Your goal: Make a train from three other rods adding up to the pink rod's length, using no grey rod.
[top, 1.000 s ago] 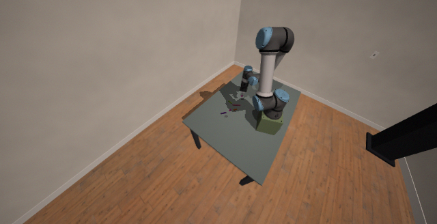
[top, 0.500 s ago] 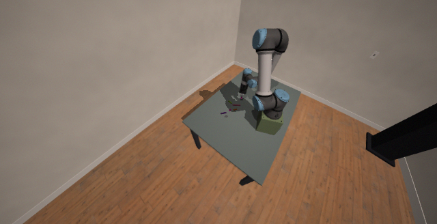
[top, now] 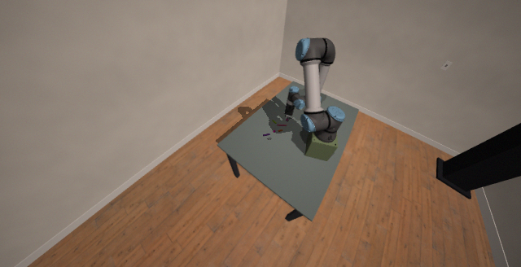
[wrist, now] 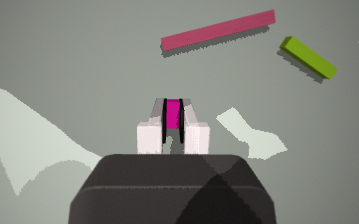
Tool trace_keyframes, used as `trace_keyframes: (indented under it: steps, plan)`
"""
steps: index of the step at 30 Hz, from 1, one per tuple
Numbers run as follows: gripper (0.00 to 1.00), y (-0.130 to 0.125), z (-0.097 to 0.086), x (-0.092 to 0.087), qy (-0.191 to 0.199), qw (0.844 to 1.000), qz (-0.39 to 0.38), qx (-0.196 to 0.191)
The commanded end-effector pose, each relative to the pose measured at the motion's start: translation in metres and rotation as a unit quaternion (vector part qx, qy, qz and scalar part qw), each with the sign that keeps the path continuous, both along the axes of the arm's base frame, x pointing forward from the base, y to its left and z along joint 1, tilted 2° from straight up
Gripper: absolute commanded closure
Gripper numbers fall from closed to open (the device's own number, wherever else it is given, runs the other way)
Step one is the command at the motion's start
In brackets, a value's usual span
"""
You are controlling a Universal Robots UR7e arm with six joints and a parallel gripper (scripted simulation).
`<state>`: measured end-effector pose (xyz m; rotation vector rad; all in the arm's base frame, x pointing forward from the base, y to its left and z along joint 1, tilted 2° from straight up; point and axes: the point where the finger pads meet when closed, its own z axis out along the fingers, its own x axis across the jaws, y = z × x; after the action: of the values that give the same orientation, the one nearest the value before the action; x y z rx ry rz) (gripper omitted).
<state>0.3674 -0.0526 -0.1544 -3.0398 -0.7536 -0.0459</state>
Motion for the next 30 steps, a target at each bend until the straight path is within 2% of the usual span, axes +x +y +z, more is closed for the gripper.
trace_keyframes:
  steps: [1,30]
  plan:
    - [0.76,-0.0001,-0.0092,0.0007,-0.001,1.0,0.0,0.0]
    - [0.76,0.0,-0.0132,0.0009,-0.001,1.0,0.0,0.0]
